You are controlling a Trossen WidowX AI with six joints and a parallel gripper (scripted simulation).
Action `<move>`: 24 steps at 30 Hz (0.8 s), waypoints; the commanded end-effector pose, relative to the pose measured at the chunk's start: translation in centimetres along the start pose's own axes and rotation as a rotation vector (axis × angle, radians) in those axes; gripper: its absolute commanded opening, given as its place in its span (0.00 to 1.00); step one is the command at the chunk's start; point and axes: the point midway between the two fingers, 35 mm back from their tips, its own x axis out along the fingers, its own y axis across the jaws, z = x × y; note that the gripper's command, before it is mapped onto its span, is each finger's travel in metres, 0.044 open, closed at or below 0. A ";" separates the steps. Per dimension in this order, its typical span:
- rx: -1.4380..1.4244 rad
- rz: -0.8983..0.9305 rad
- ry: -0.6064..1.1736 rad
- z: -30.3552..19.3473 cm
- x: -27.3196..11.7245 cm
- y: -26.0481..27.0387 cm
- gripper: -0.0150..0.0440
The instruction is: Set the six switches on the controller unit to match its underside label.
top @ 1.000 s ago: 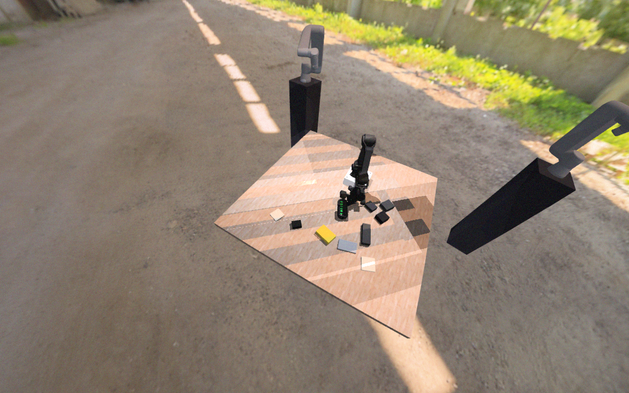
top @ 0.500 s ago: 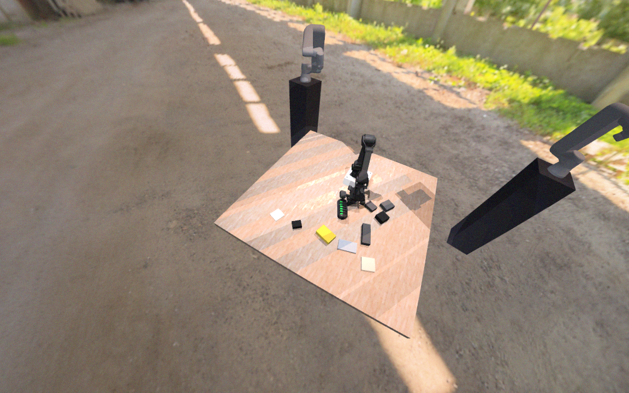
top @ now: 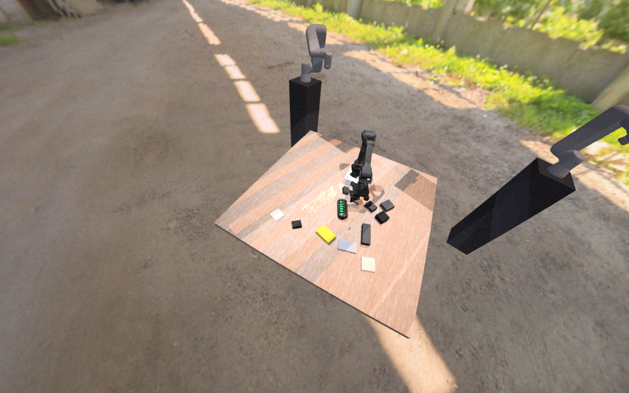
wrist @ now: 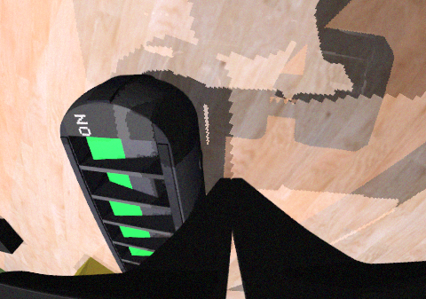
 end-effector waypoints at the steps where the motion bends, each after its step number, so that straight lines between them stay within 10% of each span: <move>1: -0.004 -0.008 -0.006 0.1 -0.5 -0.1 0.25; 24: -0.057 -0.283 -0.144 -7.4 1.3 5.9 0.25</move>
